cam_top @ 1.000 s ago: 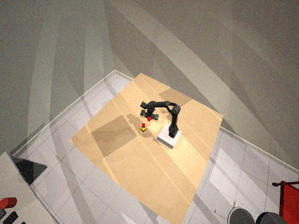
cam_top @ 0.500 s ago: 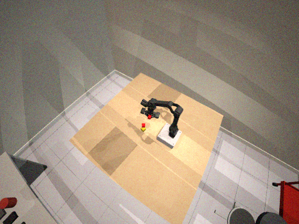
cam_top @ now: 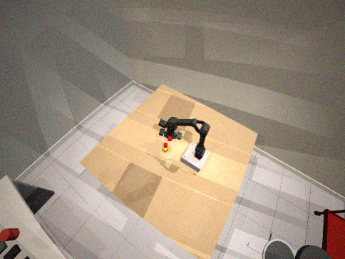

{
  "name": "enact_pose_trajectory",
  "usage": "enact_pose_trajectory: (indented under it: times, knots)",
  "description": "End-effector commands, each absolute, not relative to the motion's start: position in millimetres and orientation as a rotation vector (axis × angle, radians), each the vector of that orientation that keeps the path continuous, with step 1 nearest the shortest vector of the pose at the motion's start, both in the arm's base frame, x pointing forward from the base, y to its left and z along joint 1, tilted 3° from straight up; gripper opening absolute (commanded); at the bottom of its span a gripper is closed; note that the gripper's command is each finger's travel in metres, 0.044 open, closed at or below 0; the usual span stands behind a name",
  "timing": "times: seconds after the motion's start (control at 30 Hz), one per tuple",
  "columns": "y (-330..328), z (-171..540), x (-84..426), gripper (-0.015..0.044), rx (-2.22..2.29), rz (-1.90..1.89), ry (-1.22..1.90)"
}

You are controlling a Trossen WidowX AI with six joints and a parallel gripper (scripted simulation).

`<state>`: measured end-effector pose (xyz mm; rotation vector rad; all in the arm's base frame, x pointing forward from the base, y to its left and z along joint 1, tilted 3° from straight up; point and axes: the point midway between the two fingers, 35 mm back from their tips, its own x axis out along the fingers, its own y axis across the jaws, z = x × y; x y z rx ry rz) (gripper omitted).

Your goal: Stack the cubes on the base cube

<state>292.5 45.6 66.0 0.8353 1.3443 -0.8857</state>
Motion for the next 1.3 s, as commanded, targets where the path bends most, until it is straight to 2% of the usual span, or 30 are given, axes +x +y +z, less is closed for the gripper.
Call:
enact_pose_trajectory:
  times: [0.0,0.77,1.27]
  knots:
    - [59,65,292,0.0105,0.821,-0.859,1.357]
    - [129,58,273,0.0105,0.654,-0.707,1.425]
    - [129,28,271,0.0105,0.648,-0.702,1.426]
